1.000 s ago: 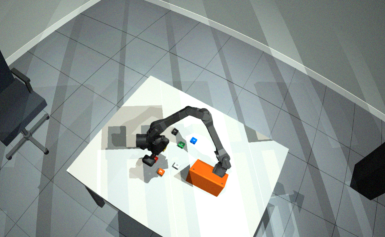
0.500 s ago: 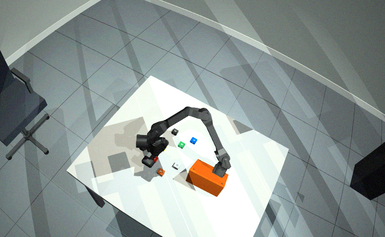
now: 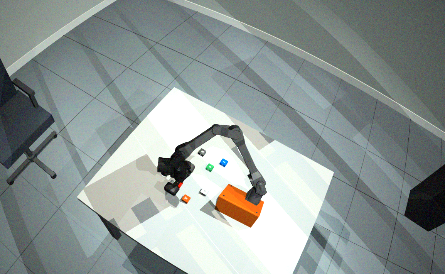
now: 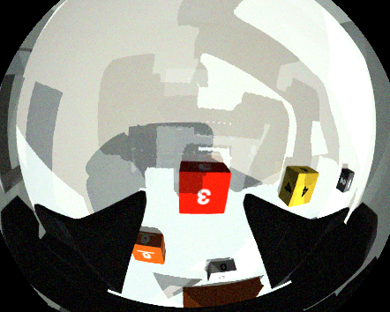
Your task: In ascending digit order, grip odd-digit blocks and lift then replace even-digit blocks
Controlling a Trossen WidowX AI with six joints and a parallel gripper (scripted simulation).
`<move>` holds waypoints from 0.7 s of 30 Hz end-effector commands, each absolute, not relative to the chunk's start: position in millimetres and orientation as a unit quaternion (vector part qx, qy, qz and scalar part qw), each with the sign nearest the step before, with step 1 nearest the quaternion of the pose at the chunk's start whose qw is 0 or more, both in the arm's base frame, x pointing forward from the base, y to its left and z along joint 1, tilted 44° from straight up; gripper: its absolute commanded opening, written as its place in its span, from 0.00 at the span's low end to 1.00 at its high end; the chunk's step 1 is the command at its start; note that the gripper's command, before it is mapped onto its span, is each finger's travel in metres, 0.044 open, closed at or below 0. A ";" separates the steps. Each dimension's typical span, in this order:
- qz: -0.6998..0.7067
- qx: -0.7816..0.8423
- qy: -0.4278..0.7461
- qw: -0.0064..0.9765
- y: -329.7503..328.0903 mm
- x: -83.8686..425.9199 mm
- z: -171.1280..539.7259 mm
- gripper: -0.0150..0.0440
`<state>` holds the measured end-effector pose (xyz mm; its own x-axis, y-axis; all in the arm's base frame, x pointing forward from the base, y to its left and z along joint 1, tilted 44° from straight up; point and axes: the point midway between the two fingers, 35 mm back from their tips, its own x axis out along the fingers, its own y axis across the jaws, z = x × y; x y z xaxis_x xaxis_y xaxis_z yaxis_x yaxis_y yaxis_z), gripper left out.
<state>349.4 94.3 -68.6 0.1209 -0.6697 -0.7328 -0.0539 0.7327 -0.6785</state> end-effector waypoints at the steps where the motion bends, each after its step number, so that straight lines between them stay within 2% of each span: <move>1: -0.223 -0.294 0.625 0.688 92.7 349.1 -70.9 0.67; 6: -0.223 -0.294 0.625 0.688 92.7 349.1 -70.9 0.46; 21: -0.223 -0.294 0.625 0.688 92.7 349.1 -70.9 0.46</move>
<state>349.0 93.3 -70.1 0.1193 -0.6710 -0.7318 -0.0555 0.7314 -0.6797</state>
